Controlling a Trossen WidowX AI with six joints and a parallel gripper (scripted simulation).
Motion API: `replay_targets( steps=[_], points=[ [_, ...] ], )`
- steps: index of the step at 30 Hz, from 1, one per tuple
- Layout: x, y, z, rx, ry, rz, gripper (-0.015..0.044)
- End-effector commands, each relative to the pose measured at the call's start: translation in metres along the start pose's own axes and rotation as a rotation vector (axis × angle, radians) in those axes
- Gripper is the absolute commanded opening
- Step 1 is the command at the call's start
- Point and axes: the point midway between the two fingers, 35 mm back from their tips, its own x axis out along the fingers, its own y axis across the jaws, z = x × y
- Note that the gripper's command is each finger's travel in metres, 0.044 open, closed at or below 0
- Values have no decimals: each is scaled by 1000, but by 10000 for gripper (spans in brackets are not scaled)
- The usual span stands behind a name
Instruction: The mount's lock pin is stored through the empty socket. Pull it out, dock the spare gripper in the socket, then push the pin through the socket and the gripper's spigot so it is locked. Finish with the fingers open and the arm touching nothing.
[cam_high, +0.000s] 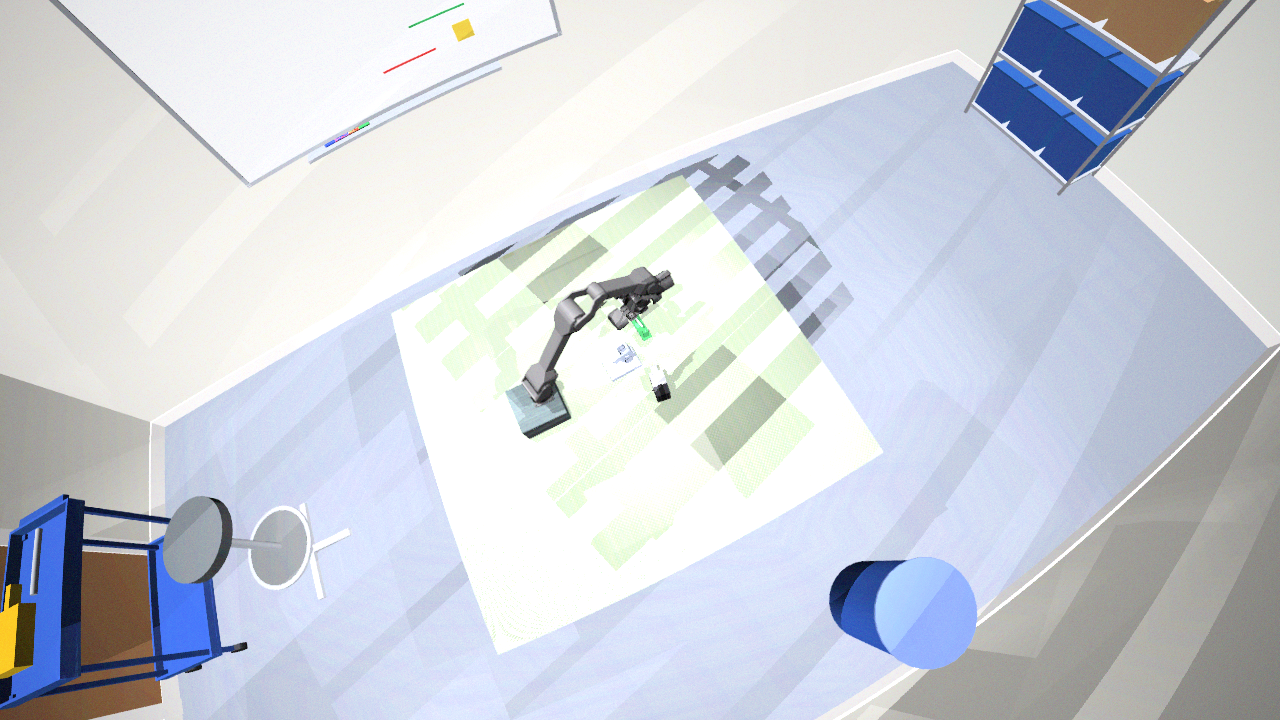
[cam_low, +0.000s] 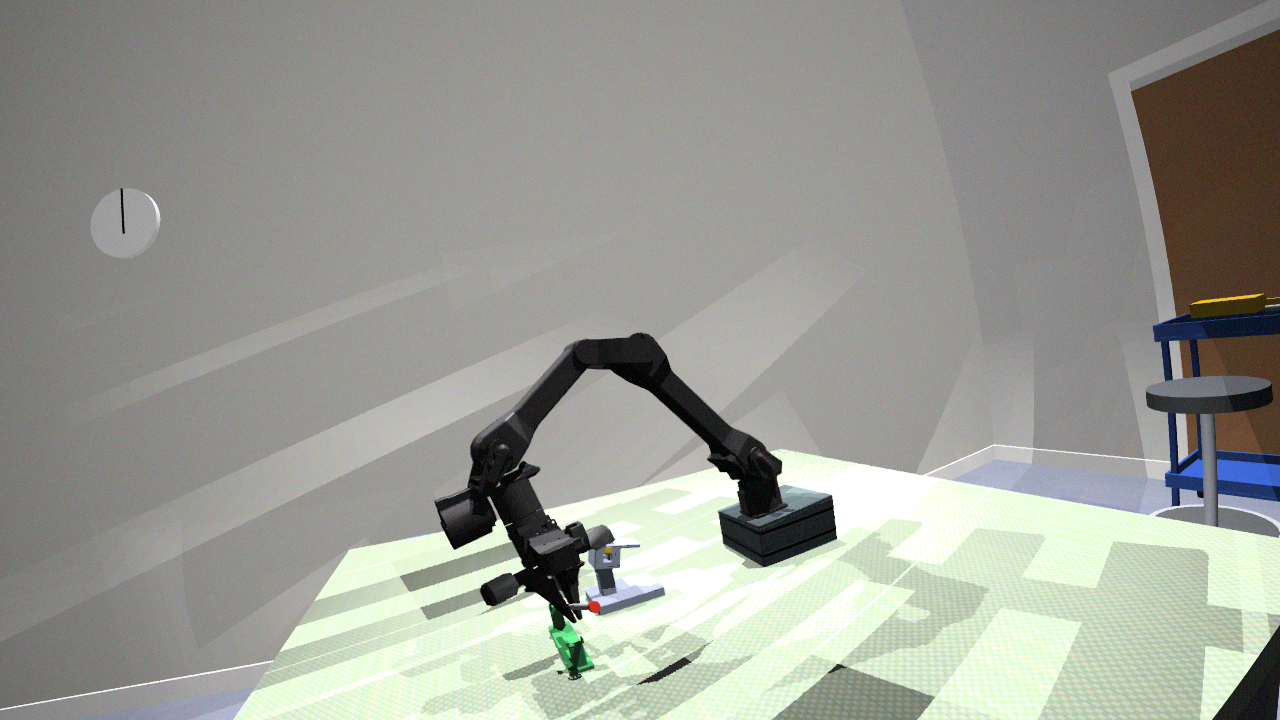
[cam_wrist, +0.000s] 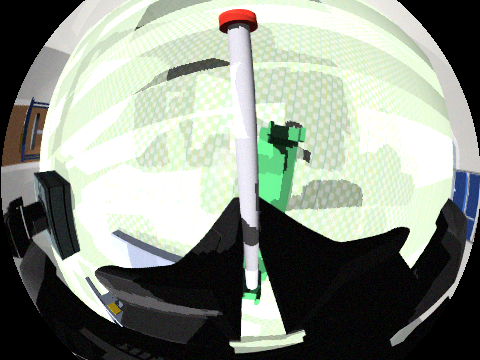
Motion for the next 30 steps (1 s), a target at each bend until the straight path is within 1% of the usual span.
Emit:
replay_targets(
  steps=[1,13,30],
  points=[
    [-13,-2,-6,46,-12,-12,0],
    [-39,2,-28,185,-33,-13,0],
    [-21,-1,-34,188,-29,-7,0]
  ],
)
